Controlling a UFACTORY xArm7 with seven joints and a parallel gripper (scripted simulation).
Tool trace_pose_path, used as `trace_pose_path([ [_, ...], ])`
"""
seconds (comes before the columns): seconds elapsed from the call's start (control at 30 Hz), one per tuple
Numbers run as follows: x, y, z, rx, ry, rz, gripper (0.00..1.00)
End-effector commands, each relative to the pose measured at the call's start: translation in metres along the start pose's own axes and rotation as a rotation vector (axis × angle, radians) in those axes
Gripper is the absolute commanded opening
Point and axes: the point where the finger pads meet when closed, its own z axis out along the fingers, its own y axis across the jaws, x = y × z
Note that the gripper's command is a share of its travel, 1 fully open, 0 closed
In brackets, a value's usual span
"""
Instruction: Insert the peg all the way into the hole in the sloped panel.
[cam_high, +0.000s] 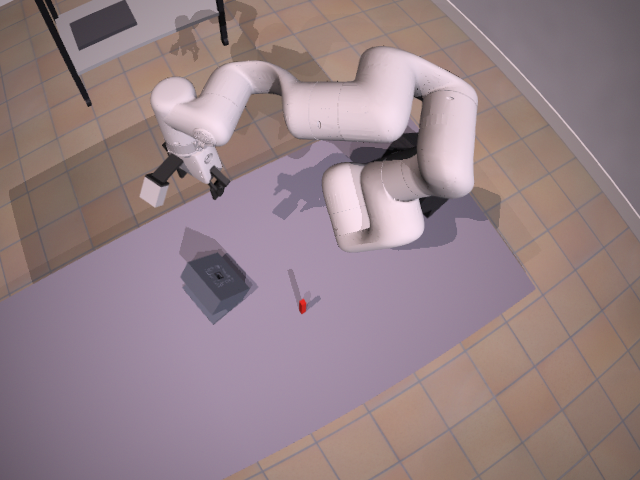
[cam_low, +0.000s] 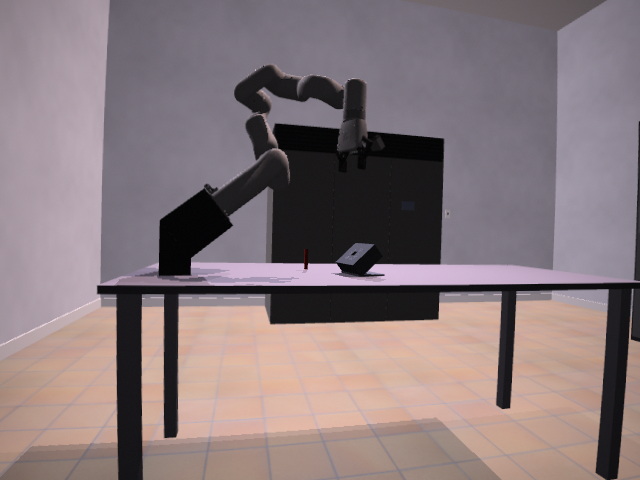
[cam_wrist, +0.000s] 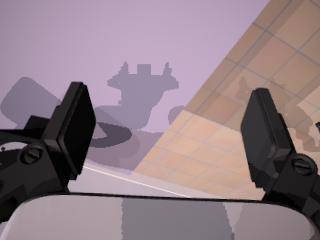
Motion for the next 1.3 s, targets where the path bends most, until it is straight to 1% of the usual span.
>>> trace_pose_path([
  [0.0,0.000,0.001,-0.001,-0.003,0.002,0.000,1.00],
  [0.57,0.002,0.001,-0.001,-0.003,0.005,0.002,1.00],
  [0.63,0.010,0.000,0.001,0.000,0.031,0.016,1.00],
  [1.03,0.085,-0.005,0.013,0.043,0.254,0.173,1.00],
  [1.1,0.085,-0.005,0.013,0.043,0.254,0.173,1.00],
  [1.27,0.111,-0.007,0.016,0.069,0.339,0.252,1.00],
])
